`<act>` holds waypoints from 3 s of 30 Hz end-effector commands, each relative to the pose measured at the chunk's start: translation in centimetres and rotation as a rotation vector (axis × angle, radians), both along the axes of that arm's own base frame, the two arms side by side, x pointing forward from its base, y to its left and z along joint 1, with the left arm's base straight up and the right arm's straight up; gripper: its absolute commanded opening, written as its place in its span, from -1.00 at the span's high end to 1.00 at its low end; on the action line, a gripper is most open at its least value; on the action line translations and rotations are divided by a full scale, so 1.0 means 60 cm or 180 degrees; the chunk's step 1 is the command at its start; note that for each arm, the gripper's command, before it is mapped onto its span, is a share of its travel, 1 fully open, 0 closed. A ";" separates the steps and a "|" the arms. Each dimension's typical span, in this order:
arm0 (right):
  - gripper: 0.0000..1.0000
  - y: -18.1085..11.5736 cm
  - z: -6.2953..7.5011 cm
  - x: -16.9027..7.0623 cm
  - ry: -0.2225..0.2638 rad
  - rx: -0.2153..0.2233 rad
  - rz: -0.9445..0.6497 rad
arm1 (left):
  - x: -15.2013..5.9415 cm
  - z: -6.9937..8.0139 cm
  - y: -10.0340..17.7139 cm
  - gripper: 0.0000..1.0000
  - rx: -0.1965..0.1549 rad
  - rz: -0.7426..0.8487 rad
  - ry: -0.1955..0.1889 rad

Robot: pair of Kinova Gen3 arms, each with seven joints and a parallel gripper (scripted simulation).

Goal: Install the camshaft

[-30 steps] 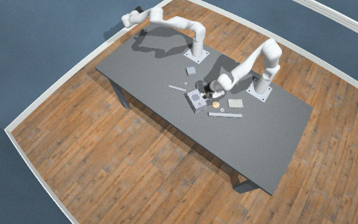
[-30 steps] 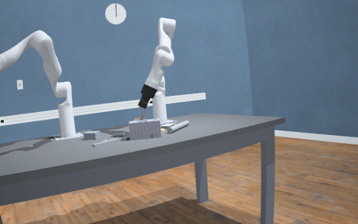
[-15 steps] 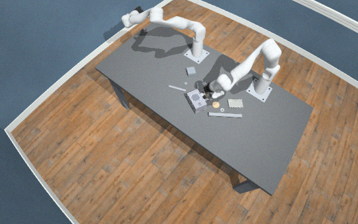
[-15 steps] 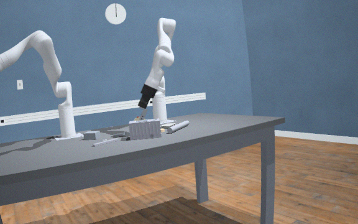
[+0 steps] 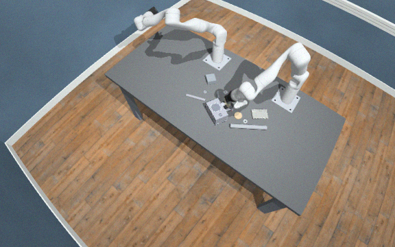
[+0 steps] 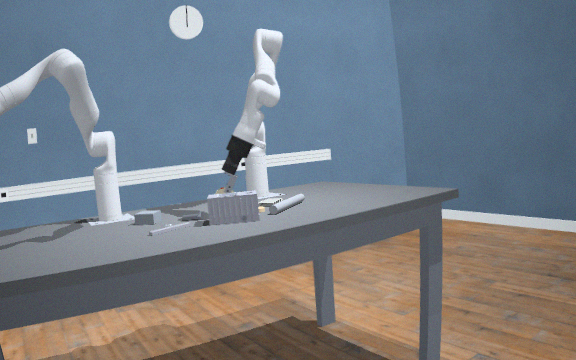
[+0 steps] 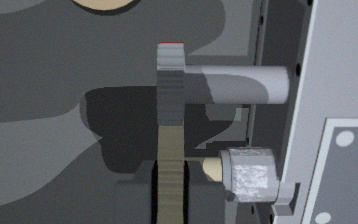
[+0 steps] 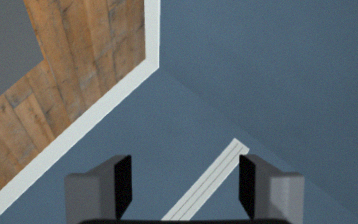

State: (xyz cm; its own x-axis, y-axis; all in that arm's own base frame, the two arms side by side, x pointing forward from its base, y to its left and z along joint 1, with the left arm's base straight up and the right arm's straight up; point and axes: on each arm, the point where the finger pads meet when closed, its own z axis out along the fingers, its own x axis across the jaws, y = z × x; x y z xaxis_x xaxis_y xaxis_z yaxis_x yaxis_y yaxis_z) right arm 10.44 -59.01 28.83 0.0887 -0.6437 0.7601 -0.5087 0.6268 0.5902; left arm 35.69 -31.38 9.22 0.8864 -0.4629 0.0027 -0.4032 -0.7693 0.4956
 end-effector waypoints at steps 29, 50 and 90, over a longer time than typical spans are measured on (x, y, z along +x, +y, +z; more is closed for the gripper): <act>-1.00 0.000 0.002 0.000 -0.0003 -0.0006 0.0000 | 0.002 0.001 -0.001 -0.27 0.0009 0.0011 0.0000; -1.00 0.000 0.002 0.000 -0.0003 -0.0006 0.0000 | 0.002 0.001 -0.001 -0.27 0.0009 0.0011 0.0000; -1.00 0.000 0.002 0.000 -0.0003 -0.0006 0.0000 | 0.023 0.070 0.034 -0.27 0.0008 0.0015 -0.0007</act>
State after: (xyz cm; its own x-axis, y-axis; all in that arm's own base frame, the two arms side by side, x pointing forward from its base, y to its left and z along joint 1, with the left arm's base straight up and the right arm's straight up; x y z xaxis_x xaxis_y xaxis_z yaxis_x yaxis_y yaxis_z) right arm 10.44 -59.01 28.83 0.0887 -0.6437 0.7601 -0.5087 0.6268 0.5902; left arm 36.75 -29.88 13.04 0.8842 -0.4671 0.0051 -0.4071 -0.7652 0.4987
